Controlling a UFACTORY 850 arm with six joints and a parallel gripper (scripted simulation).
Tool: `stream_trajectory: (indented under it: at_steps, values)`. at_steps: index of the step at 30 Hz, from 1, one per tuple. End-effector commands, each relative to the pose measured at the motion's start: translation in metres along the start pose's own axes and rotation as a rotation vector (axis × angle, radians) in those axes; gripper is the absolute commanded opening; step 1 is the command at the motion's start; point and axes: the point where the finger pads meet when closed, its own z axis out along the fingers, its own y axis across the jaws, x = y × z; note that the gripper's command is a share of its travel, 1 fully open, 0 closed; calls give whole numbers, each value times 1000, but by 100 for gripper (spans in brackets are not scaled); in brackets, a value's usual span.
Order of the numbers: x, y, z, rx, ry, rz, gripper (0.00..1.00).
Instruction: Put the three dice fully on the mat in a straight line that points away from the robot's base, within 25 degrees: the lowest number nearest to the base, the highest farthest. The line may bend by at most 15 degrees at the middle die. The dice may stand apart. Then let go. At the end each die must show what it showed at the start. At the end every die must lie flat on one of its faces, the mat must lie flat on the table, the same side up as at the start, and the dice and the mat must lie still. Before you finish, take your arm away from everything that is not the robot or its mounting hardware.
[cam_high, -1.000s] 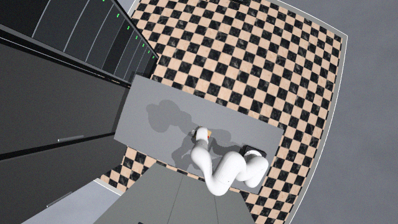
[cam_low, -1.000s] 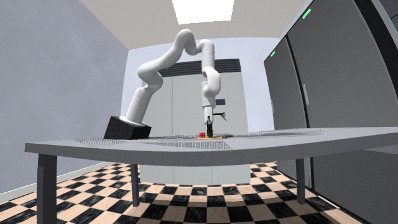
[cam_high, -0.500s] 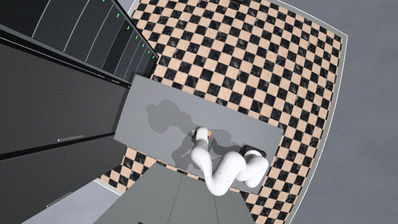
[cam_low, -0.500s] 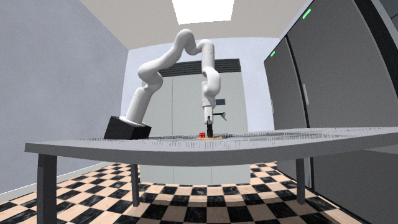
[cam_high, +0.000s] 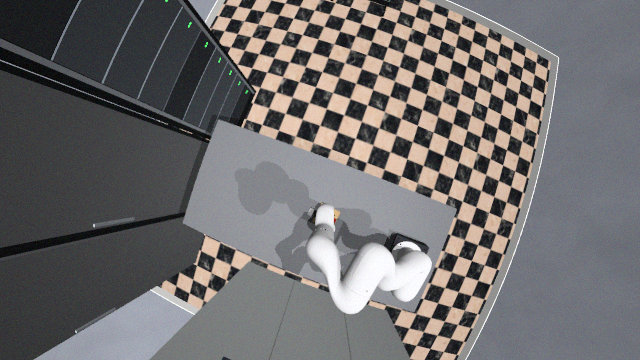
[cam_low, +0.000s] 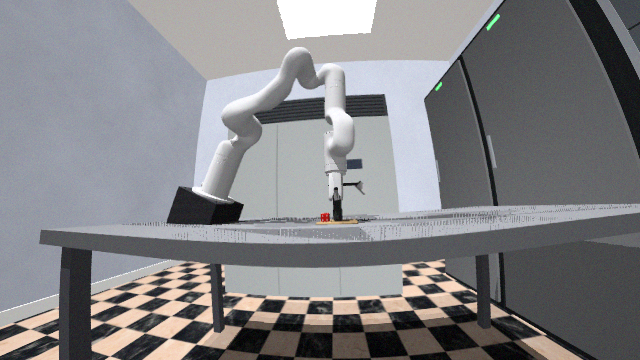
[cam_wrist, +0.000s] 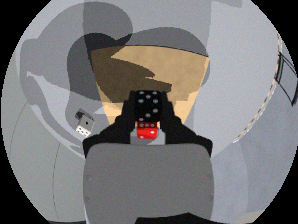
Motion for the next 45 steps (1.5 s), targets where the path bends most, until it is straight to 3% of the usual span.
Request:
stream_trajectory:
  at_steps: [1, 42, 45]
  values:
    - [1, 0, 0, -1, 2, 0, 27]
    - [1, 0, 1, -1, 2, 0, 27]
    - [1, 0, 1, -1, 2, 0, 31]
